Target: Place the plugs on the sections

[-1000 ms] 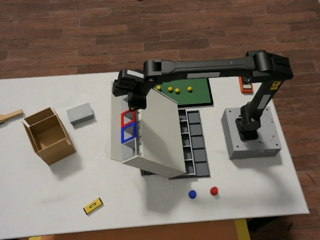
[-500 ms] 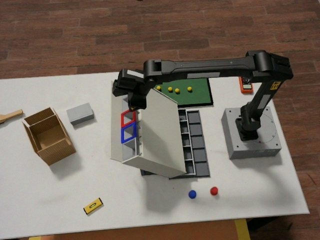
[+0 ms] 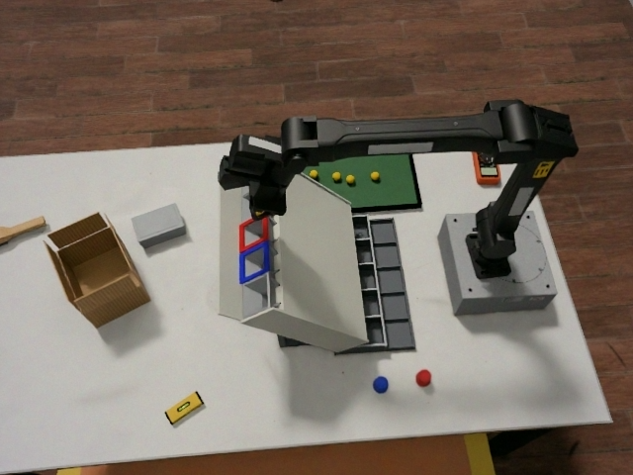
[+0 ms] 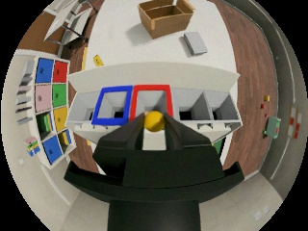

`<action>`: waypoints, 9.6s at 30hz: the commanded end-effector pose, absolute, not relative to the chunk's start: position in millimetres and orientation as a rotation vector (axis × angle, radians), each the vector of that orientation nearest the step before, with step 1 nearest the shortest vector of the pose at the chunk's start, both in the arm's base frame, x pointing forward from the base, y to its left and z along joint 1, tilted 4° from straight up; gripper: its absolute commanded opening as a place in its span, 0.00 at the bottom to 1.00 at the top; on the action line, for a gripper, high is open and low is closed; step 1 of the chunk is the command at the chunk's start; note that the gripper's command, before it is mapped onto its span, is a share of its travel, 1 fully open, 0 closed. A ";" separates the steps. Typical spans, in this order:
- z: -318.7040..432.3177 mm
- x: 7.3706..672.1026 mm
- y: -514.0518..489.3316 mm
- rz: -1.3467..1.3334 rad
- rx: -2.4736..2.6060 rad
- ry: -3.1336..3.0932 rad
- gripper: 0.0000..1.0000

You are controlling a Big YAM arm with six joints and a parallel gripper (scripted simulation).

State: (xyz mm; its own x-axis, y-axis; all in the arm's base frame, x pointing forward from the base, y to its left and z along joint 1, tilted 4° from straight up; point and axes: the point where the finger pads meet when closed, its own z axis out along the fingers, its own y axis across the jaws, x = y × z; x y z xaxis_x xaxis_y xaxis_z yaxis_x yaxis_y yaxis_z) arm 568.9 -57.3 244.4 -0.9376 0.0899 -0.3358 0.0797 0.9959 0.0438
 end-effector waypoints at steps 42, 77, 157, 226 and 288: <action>232.0 583.6 -52.9 0.033 0.110 2.748 0.00; 228.8 580.8 -48.8 0.035 0.113 2.748 0.00; 227.6 582.8 -52.6 0.035 0.121 2.757 0.59; 261.9 584.4 -53.8 0.033 0.112 2.746 0.59; 271.7 589.1 -54.4 0.036 0.111 2.747 0.59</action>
State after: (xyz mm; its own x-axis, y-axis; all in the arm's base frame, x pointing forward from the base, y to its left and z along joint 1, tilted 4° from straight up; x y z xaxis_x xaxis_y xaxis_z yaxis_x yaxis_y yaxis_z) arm 569.4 -51.0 232.2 -0.9457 0.0905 -0.3123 0.0812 0.9958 0.0426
